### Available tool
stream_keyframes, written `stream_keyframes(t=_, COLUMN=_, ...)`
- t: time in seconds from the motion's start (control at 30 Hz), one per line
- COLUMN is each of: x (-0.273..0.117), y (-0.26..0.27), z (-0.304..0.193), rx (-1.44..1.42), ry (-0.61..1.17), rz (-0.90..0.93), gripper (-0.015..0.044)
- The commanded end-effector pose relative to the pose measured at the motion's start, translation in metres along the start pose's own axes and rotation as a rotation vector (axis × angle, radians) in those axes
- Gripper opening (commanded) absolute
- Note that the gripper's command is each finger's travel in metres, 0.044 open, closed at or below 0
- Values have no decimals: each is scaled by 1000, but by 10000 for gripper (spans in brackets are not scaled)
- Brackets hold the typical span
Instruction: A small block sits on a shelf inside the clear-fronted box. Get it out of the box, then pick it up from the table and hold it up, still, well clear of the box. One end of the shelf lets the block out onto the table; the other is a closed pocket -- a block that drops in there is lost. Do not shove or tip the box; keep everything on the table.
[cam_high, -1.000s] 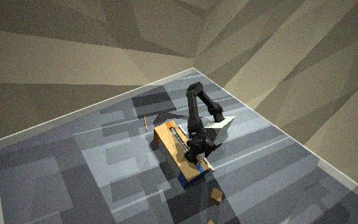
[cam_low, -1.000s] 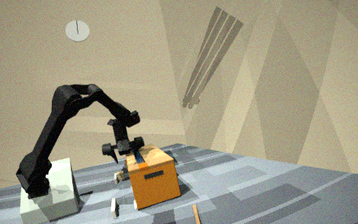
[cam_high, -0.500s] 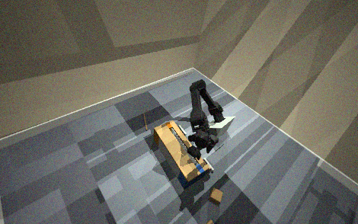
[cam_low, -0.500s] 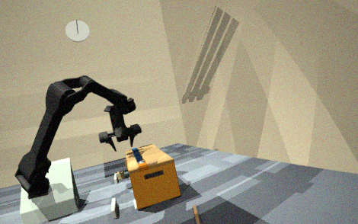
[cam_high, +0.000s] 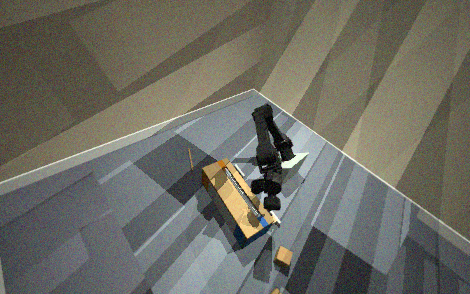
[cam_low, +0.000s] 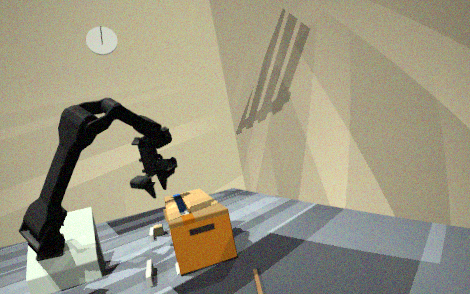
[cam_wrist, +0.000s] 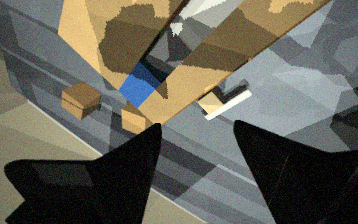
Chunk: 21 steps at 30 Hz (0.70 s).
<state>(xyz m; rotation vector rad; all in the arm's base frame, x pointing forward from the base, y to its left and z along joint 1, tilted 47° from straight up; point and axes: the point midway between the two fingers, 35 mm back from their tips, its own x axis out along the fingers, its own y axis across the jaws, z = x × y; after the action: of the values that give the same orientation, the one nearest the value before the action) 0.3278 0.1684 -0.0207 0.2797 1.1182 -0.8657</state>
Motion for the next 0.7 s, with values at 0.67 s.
stream_keyframes(t=0.67, x=4, y=4, z=-28, rx=-1957, ry=-138, rz=-252, gripper=285)
